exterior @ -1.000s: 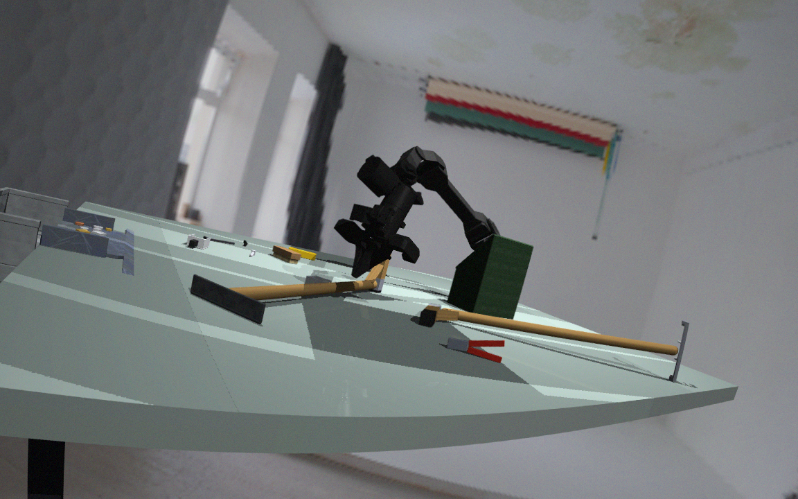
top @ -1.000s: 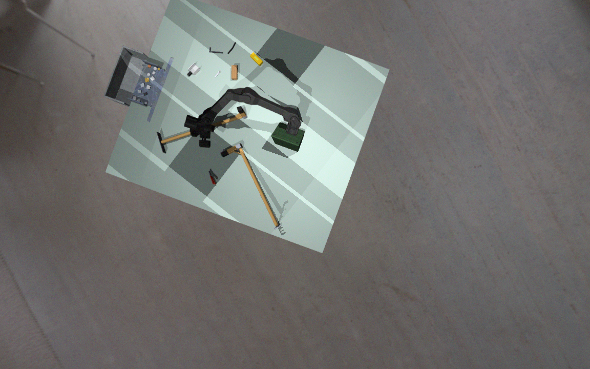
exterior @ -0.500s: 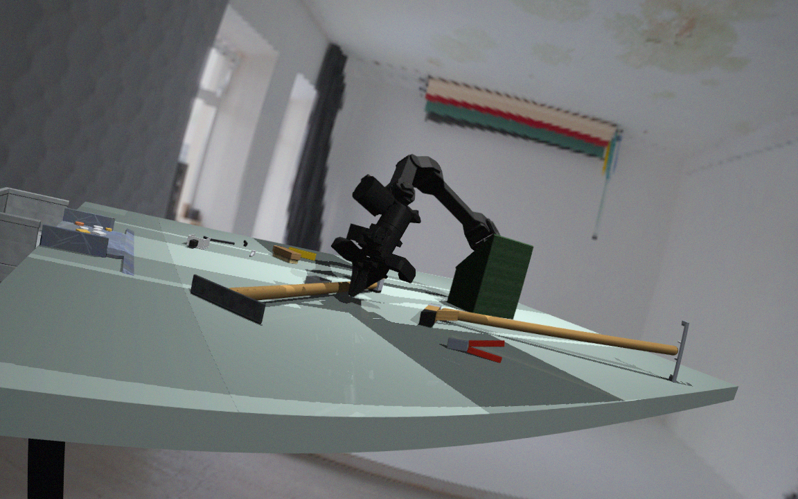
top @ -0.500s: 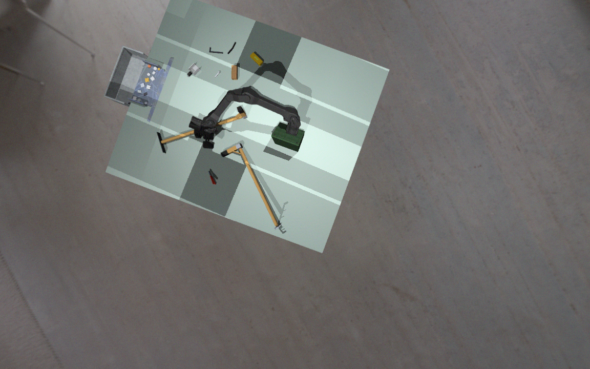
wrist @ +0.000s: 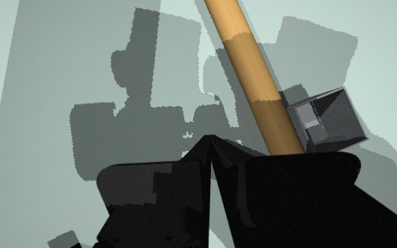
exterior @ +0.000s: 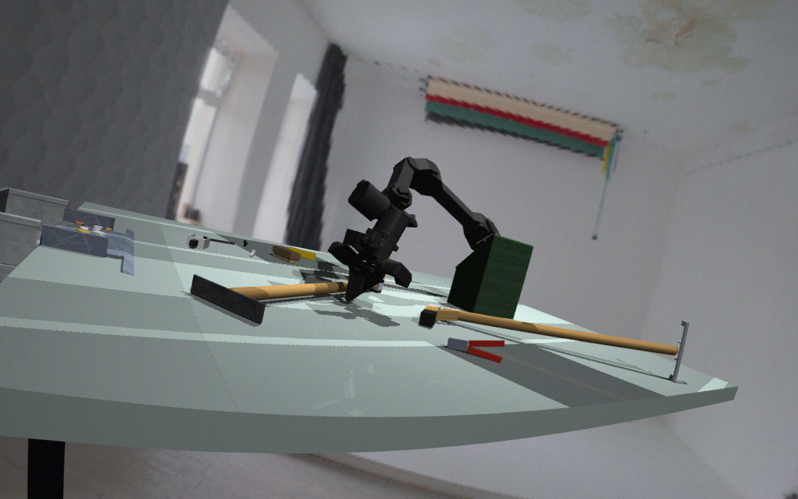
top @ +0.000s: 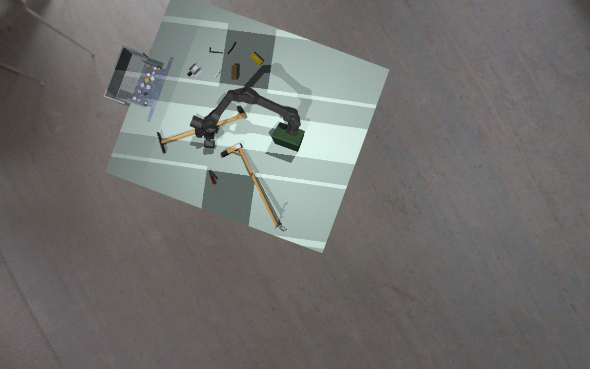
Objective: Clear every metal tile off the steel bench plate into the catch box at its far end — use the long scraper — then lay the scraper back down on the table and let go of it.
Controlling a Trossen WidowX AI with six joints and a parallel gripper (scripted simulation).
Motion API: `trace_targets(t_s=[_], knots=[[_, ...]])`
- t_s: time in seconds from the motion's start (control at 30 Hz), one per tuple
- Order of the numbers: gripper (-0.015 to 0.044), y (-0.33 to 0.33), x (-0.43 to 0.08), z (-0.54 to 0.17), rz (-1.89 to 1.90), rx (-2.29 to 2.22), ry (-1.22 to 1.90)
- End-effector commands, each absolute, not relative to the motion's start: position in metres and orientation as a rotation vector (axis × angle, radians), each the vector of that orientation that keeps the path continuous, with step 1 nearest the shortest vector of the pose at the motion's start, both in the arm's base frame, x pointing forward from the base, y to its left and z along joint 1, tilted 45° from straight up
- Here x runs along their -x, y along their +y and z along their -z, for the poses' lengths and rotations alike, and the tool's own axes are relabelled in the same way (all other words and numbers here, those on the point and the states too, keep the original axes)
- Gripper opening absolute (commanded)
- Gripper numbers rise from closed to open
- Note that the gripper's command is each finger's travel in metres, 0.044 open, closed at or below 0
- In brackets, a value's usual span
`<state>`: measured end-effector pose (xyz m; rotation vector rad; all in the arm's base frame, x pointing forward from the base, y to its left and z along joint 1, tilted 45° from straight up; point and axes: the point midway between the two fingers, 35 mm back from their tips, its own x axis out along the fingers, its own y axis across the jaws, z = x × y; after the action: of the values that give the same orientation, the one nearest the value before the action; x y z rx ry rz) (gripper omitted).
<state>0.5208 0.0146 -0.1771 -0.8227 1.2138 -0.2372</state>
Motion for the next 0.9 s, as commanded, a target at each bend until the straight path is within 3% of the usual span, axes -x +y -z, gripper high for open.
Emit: trace_targets(t_s=[0.0,0.87], knots=[[0.0000,0.013,-0.524,0.174,0.233,0.823,1.214],[0.0000,-0.002,-0.539,0.161,0.234,0.823,1.214]])
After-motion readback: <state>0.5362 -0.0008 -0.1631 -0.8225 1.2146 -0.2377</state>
